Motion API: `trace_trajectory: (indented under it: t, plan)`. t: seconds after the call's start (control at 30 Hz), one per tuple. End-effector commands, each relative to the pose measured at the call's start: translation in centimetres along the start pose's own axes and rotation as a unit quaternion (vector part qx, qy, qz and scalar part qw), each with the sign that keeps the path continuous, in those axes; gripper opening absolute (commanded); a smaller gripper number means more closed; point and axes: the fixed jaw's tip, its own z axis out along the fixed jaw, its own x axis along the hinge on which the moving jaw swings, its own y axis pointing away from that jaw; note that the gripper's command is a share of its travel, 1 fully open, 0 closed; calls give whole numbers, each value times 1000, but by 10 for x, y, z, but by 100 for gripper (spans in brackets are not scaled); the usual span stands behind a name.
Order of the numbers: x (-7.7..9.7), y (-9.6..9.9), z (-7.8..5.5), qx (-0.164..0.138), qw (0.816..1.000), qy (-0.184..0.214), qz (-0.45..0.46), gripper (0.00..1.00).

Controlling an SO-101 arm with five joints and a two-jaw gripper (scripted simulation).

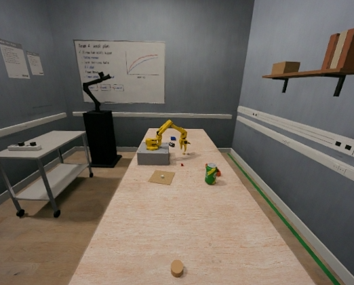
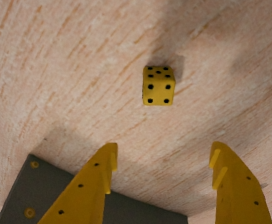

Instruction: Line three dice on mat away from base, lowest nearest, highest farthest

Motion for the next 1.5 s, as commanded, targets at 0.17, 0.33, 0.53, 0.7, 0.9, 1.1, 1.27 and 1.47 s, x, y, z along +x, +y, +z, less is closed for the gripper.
trace_trajectory:
  t: [0.17, 0.33, 0.53, 0.7, 0.9, 1.1, 1.27, 1.47]
  plan:
    - [-1, 2, 3, -1, 1000, 1, -9, 25]
    - [-10, 4, -6, 13, 999, -42, -19, 25]
    - [-10, 4, -6, 13, 999, -42, -19, 25]
    - [-10, 4, -6, 13, 999, -42, -19, 25]
    - [-10, 4, -5, 13, 999, -42, -19, 25]
    - [-10, 4, -2, 13, 999, -42, -19, 25]
    - [-11, 4, 3, 13, 999, -42, -19, 25]
    - [-12, 3, 12, 13, 999, -42, -19, 25]
